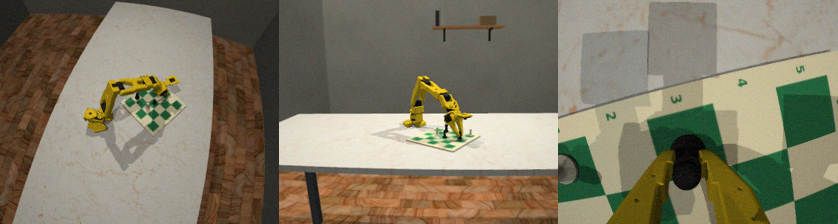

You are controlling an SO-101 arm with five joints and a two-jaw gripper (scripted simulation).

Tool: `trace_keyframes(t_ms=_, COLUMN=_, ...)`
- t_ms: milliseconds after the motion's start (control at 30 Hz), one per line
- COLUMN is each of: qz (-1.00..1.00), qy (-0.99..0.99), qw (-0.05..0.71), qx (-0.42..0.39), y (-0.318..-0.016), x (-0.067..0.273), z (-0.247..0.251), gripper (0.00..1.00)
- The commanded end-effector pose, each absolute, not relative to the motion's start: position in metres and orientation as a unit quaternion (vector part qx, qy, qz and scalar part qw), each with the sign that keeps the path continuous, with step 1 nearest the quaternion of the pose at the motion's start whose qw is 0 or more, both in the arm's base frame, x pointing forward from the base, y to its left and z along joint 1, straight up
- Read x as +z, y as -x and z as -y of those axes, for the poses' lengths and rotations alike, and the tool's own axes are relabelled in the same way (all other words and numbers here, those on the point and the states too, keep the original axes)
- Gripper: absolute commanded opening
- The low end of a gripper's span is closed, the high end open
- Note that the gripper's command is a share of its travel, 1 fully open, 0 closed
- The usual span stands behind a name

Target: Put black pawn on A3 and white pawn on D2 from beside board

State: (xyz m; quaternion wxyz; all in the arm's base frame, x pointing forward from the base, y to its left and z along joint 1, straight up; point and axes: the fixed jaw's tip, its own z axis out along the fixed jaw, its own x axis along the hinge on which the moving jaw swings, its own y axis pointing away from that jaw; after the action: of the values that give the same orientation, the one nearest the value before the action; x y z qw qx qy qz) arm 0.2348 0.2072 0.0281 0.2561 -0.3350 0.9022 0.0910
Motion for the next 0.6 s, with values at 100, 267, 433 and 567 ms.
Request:
trace_keyframes(t_ms=100, qz=-0.903, qy=0.330, qw=0.259, qx=0.092, y=-0.2378, x=0.0325, z=-0.2063, gripper=0.00)
trace_keyframes(t_ms=267, qz=-0.903, qy=0.330, qw=0.259, qx=0.092, y=-0.2378, x=0.0324, z=-0.2063, gripper=0.00)
trace_keyframes(t_ms=433, qz=-0.903, qy=0.330, qw=0.259, qx=0.092, y=-0.2379, x=0.0307, z=-0.2063, gripper=0.00)
trace_keyframes(t_ms=567, qz=-0.903, qy=0.330, qw=0.259, qx=0.092, y=-0.2379, x=0.0283, z=-0.2064, gripper=0.00)
